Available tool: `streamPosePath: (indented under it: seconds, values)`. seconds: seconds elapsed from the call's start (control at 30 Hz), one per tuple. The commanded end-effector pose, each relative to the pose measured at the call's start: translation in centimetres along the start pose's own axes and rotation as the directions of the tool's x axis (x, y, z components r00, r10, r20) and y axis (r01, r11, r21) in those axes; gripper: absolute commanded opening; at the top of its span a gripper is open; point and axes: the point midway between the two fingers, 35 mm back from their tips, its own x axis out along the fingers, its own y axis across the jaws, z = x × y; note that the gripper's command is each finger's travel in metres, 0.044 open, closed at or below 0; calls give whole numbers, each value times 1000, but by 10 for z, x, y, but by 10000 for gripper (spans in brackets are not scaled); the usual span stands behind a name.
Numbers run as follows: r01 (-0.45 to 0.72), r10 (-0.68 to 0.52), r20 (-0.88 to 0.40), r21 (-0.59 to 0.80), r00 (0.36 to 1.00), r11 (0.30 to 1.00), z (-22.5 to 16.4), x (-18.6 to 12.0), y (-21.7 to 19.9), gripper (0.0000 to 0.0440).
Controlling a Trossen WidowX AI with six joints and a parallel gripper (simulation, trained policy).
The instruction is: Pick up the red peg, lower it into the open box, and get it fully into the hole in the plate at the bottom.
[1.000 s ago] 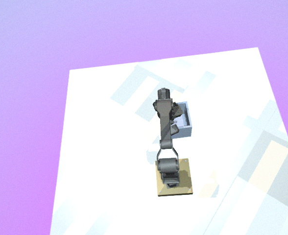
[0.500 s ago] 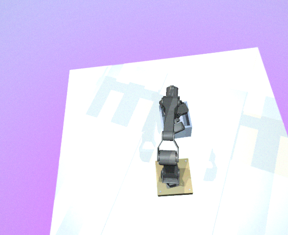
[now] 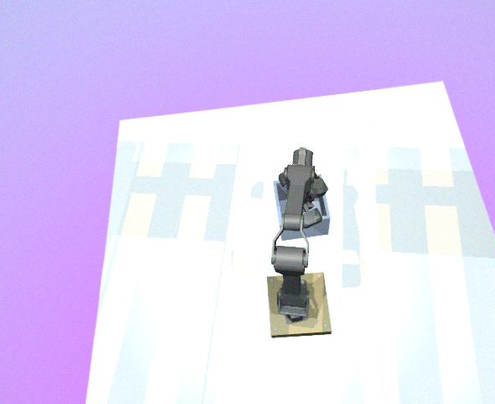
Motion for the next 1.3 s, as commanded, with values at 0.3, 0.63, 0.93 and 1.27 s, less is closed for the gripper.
streamPosePath:
  seconds: [0.3, 0.63, 0.93, 1.27]
  values:
    - [7, -9, -33, -58, 999, 998, 4, 37, 6, 0]
    - [41, -45, -34, -97, 998, 994, 7, 55, 6, 90]
    - [25, -33, -88, -86, 996, 996, 9, 46, 9, 154]
    - [-59, 51, -153, -47, 987, 997, 19, 17, 22, 197]
